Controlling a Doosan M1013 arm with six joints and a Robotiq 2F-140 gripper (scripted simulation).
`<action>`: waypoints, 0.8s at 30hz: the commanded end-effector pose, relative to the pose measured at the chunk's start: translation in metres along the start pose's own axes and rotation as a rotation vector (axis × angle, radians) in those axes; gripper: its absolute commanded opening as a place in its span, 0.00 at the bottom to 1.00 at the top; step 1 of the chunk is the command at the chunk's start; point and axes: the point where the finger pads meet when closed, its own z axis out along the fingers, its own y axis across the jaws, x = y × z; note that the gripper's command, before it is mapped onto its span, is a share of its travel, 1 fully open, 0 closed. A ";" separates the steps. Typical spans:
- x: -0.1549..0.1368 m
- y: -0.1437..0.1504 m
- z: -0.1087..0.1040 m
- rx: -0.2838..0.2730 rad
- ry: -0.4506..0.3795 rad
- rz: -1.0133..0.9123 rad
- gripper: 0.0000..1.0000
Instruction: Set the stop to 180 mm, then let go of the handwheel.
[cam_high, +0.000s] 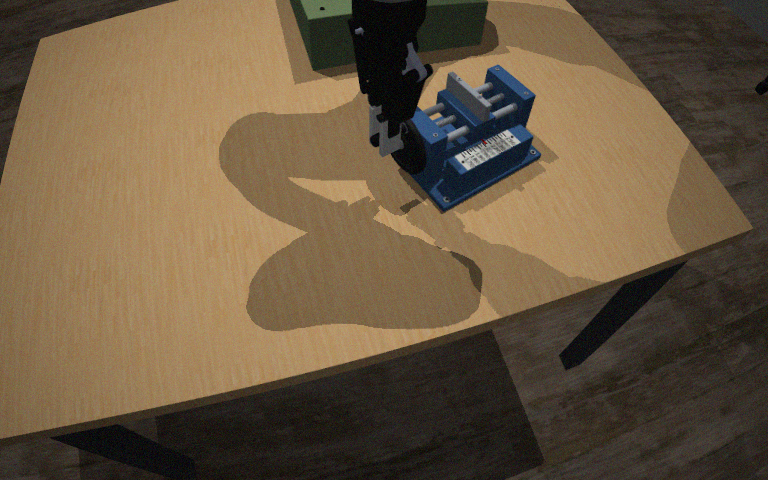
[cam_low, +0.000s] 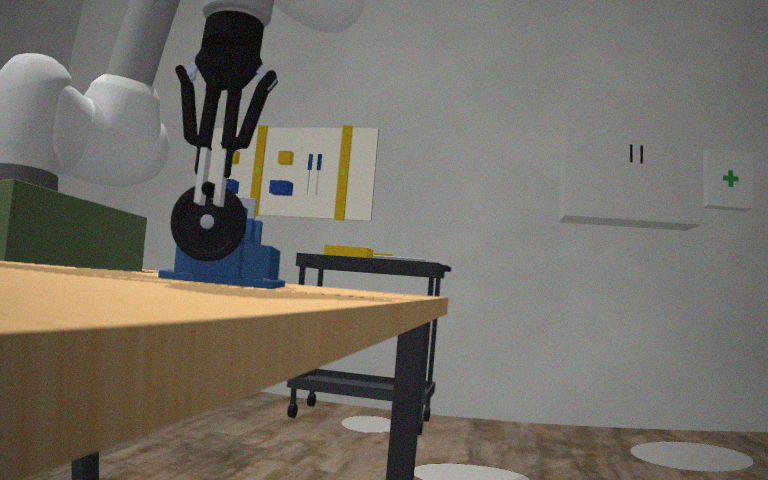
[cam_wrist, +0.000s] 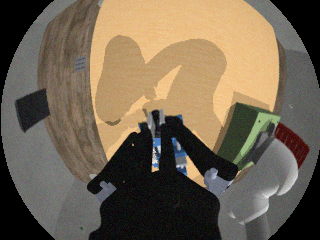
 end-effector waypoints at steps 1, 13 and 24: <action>0.000 -0.001 0.000 0.001 0.000 0.000 0.04; 0.000 -0.003 0.001 0.001 0.000 0.000 0.04; 0.000 -0.006 0.002 0.001 0.000 0.000 0.04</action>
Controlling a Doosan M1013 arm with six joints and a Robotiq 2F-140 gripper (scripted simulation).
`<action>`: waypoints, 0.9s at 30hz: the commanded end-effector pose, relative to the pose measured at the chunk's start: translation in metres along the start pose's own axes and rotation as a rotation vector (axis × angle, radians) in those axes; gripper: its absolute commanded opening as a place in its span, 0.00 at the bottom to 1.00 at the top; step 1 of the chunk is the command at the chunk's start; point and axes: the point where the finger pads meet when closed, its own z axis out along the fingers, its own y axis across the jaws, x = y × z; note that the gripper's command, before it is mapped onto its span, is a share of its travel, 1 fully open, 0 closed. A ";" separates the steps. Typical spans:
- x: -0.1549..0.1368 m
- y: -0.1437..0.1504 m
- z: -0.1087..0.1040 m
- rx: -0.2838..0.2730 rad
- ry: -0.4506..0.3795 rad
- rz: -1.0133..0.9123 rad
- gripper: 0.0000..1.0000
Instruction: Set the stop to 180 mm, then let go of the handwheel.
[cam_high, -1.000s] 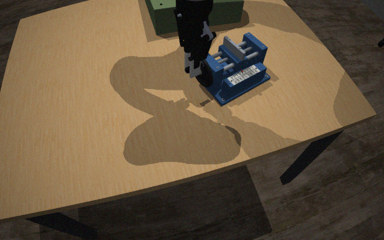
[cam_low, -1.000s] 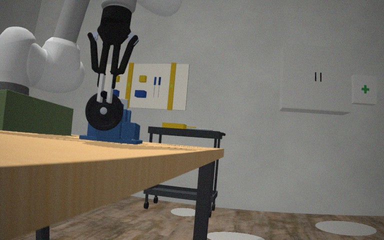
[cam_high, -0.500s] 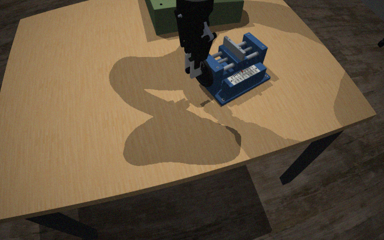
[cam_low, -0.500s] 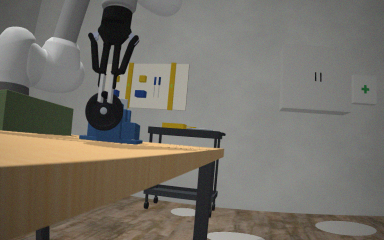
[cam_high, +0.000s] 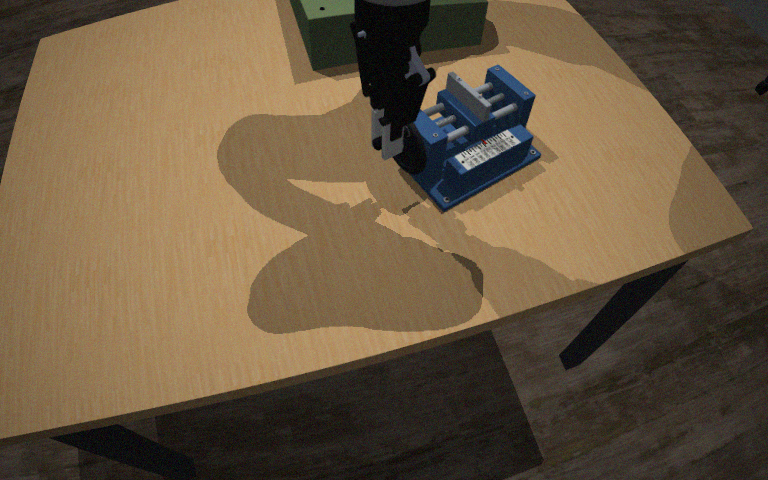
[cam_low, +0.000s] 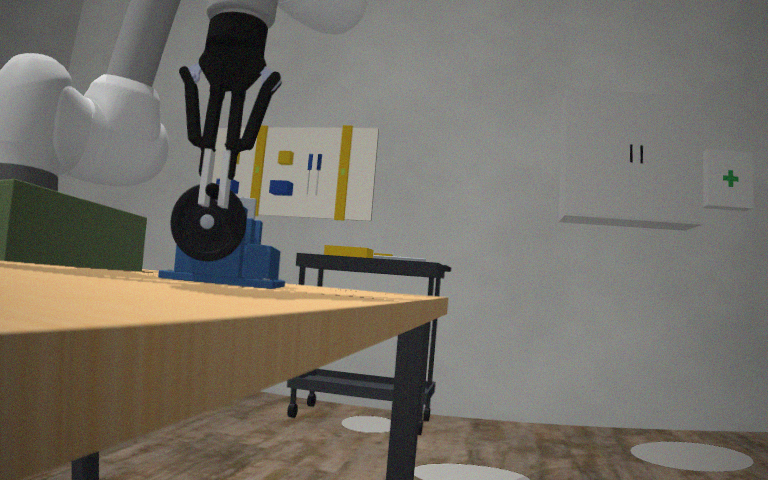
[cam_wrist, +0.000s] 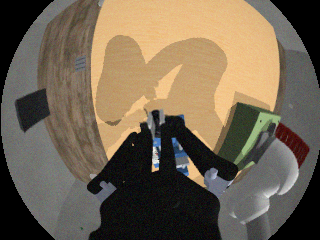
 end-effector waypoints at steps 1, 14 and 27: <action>0.000 -0.001 0.001 0.001 0.000 0.000 0.04; 0.000 -0.007 0.003 0.001 0.000 0.000 0.04; 0.000 -0.014 0.010 0.001 0.000 0.000 0.04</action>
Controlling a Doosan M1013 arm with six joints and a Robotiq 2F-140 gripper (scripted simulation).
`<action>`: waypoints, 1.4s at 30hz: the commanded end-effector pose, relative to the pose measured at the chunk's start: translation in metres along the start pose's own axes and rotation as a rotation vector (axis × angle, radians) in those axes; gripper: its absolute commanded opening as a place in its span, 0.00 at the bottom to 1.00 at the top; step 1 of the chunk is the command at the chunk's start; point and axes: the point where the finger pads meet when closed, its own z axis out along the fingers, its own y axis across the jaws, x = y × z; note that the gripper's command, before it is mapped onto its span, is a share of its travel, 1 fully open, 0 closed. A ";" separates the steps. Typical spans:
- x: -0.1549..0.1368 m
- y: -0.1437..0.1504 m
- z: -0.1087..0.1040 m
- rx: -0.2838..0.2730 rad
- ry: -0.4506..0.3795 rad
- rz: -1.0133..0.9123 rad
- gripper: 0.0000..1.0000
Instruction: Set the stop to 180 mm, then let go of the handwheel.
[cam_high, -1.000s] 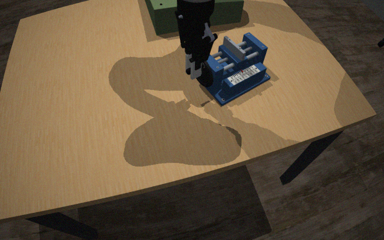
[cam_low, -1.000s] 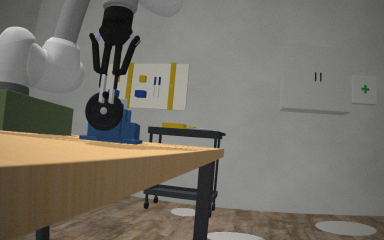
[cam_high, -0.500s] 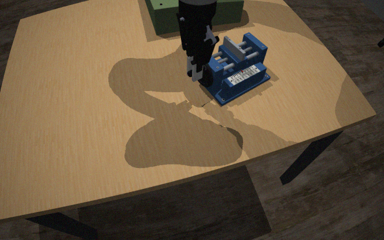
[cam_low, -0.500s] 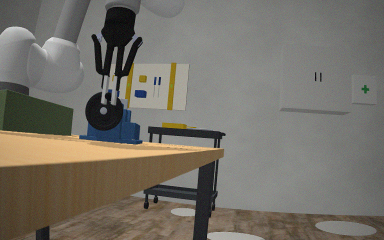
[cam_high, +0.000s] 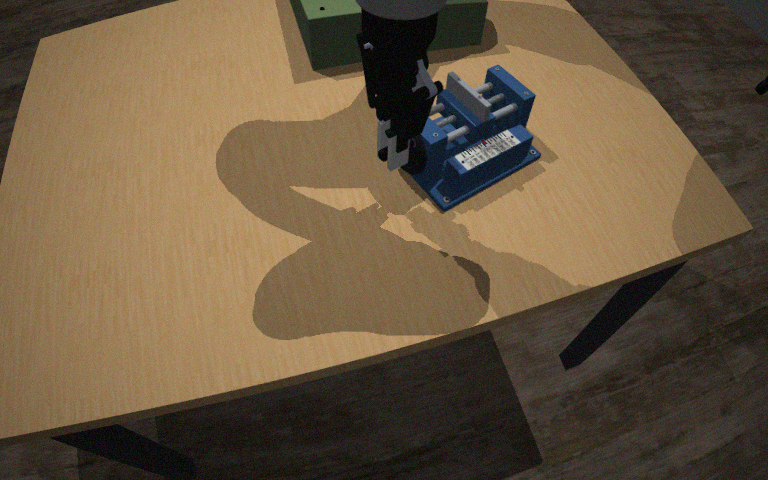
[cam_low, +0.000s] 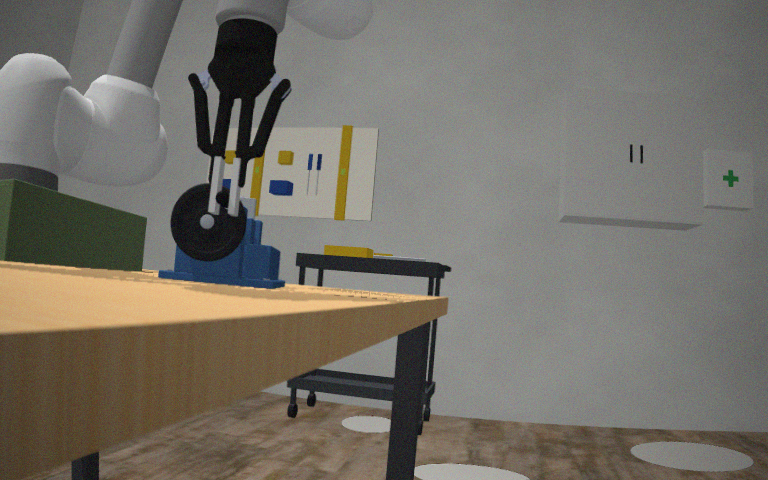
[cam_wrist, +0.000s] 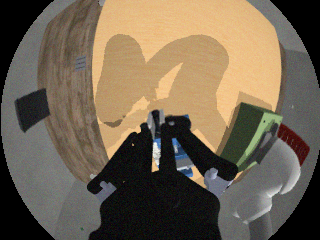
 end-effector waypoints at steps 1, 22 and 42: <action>0.000 -0.001 0.001 0.000 0.000 0.000 0.04; 0.000 -0.010 0.018 0.000 0.000 0.000 0.04; 0.000 0.001 0.051 0.000 0.000 0.000 0.04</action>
